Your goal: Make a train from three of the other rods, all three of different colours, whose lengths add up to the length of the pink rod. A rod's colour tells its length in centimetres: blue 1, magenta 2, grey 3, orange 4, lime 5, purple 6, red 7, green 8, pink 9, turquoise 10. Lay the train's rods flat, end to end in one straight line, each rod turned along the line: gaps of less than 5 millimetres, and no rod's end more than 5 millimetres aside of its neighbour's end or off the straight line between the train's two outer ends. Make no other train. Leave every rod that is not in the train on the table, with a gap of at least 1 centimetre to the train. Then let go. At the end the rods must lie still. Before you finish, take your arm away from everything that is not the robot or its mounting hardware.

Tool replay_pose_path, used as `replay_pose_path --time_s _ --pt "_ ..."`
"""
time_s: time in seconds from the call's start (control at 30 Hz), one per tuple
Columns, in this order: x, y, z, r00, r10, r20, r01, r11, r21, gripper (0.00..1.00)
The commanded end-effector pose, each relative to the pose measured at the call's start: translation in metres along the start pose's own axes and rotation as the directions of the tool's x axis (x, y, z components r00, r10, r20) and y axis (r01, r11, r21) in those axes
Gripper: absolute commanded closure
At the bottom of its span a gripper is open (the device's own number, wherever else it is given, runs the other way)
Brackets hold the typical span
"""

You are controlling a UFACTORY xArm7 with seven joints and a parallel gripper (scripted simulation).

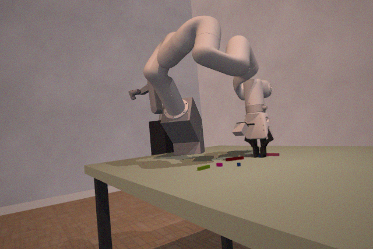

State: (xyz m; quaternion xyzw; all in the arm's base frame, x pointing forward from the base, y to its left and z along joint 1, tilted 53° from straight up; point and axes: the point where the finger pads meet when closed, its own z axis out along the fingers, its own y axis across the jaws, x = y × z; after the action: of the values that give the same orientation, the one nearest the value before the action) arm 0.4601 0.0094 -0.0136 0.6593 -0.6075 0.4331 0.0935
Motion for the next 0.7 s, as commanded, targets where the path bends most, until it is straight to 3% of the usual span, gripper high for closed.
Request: replay_pose_path --time_s 0.0,0.07,0.1,0.67 --pt "-0.0012 -0.0008 -0.0014 1.000 0.000 0.003 0.000 1.000 0.002 0.76" --pt "-0.0012 -0.0008 -0.0014 1.000 0.000 0.003 0.000 1.000 0.002 0.76" --pt "-0.0012 -0.0008 -0.0014 1.000 0.000 0.003 0.000 1.000 0.002 0.96" --pt "-0.0012 -0.0008 -0.0014 1.000 0.000 0.003 0.000 1.000 0.002 0.96"
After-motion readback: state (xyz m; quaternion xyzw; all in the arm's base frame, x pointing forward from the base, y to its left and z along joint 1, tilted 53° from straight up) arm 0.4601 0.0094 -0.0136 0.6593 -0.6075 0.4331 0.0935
